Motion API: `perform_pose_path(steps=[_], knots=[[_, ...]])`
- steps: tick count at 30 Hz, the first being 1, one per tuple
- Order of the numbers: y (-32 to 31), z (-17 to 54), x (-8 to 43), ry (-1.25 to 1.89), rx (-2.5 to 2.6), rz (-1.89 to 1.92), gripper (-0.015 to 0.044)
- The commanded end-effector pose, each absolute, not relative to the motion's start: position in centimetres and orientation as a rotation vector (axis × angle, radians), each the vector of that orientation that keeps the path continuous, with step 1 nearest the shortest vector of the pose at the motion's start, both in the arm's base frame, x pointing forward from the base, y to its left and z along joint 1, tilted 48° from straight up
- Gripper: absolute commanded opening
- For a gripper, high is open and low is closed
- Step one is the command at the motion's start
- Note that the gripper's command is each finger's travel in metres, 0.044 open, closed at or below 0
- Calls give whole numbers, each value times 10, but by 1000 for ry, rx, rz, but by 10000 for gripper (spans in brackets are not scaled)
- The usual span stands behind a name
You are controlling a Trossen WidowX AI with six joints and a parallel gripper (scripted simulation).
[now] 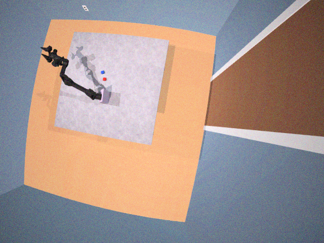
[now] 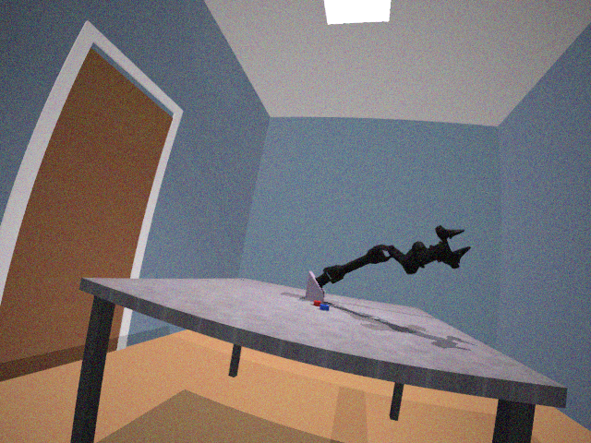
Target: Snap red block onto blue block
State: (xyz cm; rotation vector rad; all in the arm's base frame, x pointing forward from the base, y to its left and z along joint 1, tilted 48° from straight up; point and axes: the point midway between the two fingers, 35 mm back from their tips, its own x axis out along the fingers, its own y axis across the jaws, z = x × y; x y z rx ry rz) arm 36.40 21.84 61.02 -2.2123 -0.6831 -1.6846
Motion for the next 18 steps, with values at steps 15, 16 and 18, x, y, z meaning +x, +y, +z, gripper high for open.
perform_pose_path(steps=[15, 16, 18], knots=[[204, 482, 498, -863, -2398, -636, 440], [199, 468, 506, -849, -2393, -540, 440], [188, 437, 522, -807, -2370, -351, 440]])
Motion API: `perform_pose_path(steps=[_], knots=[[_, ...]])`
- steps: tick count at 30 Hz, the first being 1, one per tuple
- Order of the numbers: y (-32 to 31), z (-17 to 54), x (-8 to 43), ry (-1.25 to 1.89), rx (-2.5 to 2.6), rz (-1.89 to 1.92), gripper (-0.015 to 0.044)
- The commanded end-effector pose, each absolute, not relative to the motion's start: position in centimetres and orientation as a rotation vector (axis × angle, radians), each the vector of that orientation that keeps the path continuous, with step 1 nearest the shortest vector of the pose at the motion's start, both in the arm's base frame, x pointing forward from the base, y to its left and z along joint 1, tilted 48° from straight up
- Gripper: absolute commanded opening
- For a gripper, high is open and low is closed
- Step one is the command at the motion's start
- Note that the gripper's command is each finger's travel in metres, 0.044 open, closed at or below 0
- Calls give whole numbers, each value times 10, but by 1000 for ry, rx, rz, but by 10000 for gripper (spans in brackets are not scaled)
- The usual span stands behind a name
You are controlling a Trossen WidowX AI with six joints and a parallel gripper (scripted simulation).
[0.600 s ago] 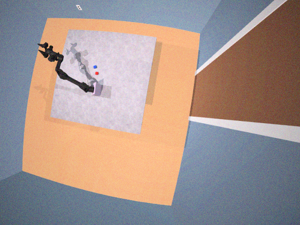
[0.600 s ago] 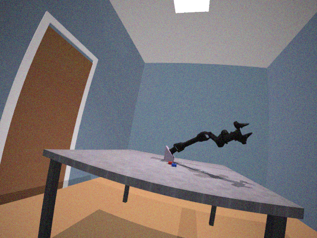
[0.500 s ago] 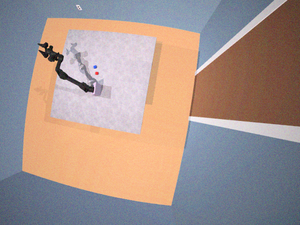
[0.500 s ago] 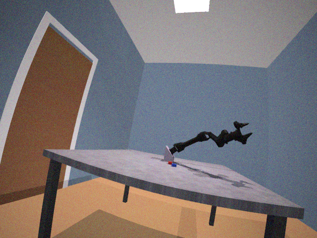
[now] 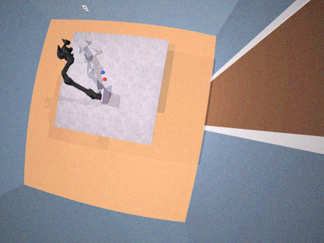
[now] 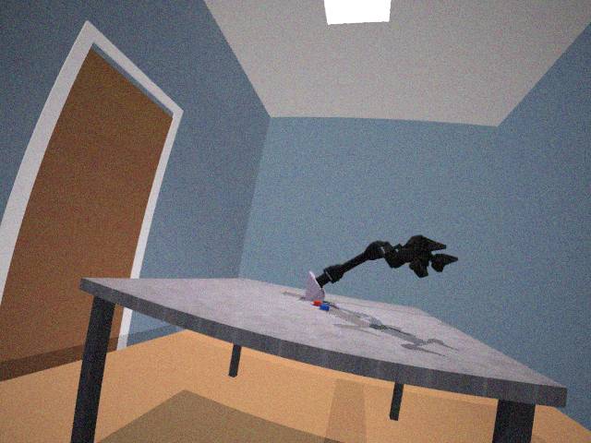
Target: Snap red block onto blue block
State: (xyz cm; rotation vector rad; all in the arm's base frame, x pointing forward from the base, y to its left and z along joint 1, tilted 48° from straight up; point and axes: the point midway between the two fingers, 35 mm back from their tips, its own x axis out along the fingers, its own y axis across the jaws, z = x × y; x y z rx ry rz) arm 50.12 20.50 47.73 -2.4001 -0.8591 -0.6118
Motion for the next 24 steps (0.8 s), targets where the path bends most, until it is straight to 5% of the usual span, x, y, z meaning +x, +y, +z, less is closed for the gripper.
perform_pose_path(steps=[1, 12, 24], knots=[[182, 422, 528, -780, -2352, -260, 440], [101, 244, 543, -272, -1895, 553, 440], [25, 87, 444, 503, -986, 951, 440]])
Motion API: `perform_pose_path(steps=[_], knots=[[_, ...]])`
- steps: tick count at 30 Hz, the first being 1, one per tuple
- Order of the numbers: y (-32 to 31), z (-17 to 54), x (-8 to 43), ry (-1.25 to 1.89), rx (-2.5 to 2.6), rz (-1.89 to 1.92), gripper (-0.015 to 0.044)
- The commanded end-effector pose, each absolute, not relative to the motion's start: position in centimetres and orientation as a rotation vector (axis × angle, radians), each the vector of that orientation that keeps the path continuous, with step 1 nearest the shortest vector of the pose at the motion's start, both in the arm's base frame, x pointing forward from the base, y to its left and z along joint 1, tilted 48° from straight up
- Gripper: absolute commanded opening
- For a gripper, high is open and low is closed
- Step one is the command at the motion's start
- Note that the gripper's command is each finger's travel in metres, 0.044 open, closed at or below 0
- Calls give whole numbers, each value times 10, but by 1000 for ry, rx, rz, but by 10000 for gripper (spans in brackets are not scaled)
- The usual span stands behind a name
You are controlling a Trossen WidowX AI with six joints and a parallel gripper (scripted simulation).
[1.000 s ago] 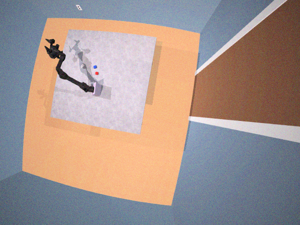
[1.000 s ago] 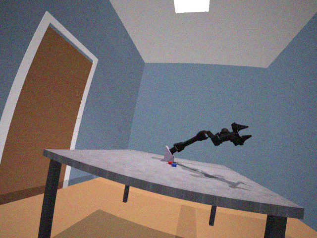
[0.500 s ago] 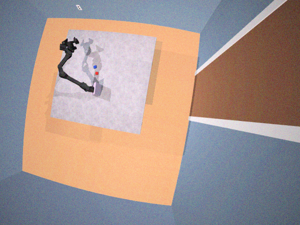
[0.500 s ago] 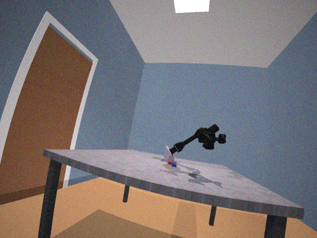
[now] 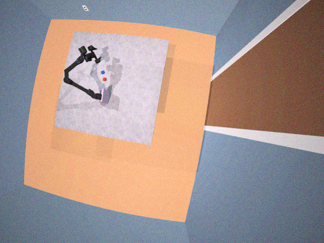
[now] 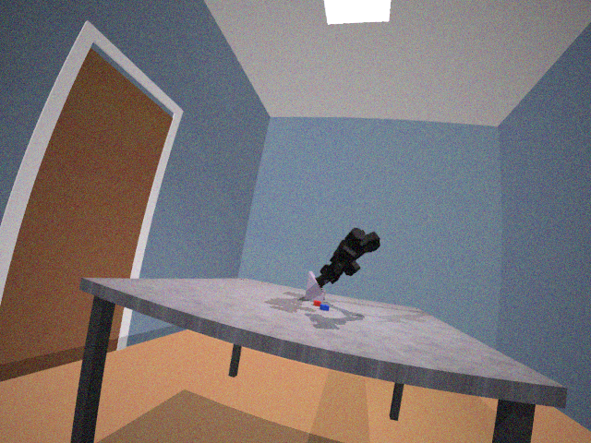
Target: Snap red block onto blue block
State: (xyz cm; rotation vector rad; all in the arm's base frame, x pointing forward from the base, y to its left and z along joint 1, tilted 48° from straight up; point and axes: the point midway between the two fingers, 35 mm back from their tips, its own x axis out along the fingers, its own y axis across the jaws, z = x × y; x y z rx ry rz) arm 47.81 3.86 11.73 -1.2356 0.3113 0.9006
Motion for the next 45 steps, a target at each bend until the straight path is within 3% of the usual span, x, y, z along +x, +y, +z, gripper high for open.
perform_pose_path(steps=[1, 8, 15, 45], knots=[[21, 77, 430, 577, -887, 961, 440], [4, 33, 329, 1070, -162, 921, 440], [14, 39, 235, 1464, 529, 746, 440], [58, 0, 233, 1472, 547, 742, 440]])
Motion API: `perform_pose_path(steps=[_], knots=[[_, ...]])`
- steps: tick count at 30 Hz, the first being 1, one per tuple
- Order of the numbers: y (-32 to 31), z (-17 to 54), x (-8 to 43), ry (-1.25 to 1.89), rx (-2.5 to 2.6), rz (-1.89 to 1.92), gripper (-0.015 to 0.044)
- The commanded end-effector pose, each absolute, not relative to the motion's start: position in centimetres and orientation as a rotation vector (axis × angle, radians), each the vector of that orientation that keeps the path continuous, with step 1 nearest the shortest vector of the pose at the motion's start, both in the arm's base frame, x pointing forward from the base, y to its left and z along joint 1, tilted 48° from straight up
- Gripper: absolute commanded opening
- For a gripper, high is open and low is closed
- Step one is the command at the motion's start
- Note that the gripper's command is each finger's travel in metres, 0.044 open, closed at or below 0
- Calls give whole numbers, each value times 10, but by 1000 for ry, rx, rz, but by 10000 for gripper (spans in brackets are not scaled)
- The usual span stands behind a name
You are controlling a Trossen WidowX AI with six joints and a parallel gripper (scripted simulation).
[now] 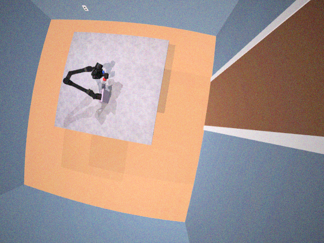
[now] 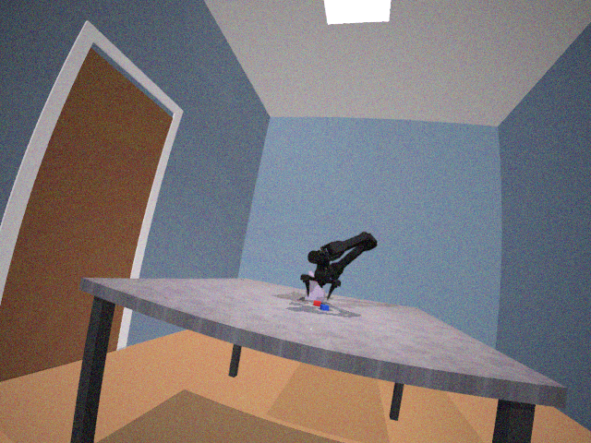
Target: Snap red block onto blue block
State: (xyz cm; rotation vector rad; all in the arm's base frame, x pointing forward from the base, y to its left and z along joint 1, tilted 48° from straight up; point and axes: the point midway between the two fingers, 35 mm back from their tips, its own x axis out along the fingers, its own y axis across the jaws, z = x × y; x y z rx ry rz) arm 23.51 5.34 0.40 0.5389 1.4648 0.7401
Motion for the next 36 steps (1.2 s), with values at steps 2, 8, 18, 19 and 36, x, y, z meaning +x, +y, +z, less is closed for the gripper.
perform_pose_path(steps=[2, 8, 18, 19, 36], knots=[[61, -2, 233, 1472, 547, 742, 440], [68, -9, 233, 1472, 548, 742, 440], [73, -13, 232, 1472, 548, 743, 335], [73, -13, 232, 1472, 548, 743, 309], [73, -13, 232, 1472, 548, 743, 19]])
